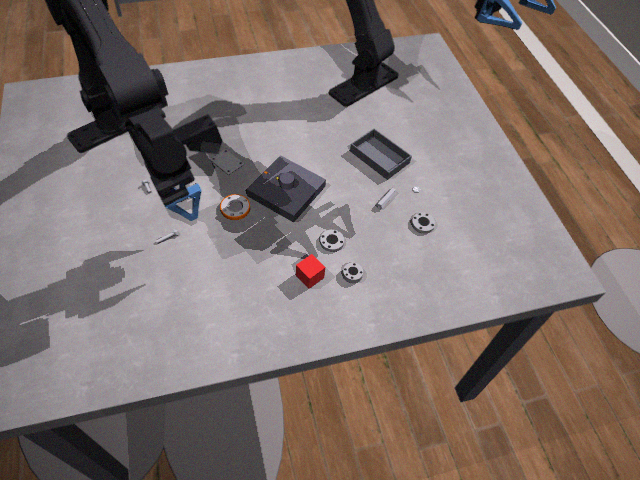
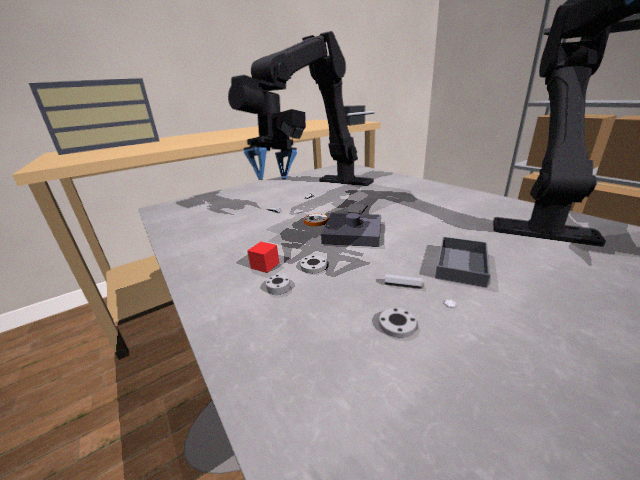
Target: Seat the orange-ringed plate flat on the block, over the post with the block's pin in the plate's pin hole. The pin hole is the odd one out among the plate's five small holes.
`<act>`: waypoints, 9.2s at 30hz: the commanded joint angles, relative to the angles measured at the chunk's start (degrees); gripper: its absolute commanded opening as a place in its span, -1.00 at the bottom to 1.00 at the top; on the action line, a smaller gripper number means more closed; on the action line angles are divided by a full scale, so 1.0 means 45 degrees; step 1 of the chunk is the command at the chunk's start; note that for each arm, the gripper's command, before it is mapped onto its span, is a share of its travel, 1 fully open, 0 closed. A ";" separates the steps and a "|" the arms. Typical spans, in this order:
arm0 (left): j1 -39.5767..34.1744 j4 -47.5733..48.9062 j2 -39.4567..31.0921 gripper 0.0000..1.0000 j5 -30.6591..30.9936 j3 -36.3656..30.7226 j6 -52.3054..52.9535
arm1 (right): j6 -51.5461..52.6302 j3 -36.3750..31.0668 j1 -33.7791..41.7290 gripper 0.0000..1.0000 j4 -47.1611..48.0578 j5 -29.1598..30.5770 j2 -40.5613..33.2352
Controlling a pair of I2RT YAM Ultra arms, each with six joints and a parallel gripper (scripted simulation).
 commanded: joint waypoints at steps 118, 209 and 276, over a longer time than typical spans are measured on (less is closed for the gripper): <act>-0.1744 0.2638 0.0450 1.00 -0.2594 0.0262 -0.0144 | -0.2617 0.2131 0.2626 -1.00 -0.2240 -0.2310 0.2347; -0.1744 0.2638 0.0450 1.00 -0.2594 0.0262 -0.0144 | 2.8764 0.2825 0.8593 -1.00 0.1296 0.4759 0.2729; -0.1744 0.2638 0.0450 1.00 -0.2594 0.0262 -0.0144 | 2.8356 0.1781 0.8336 -1.00 0.2004 0.4419 0.3539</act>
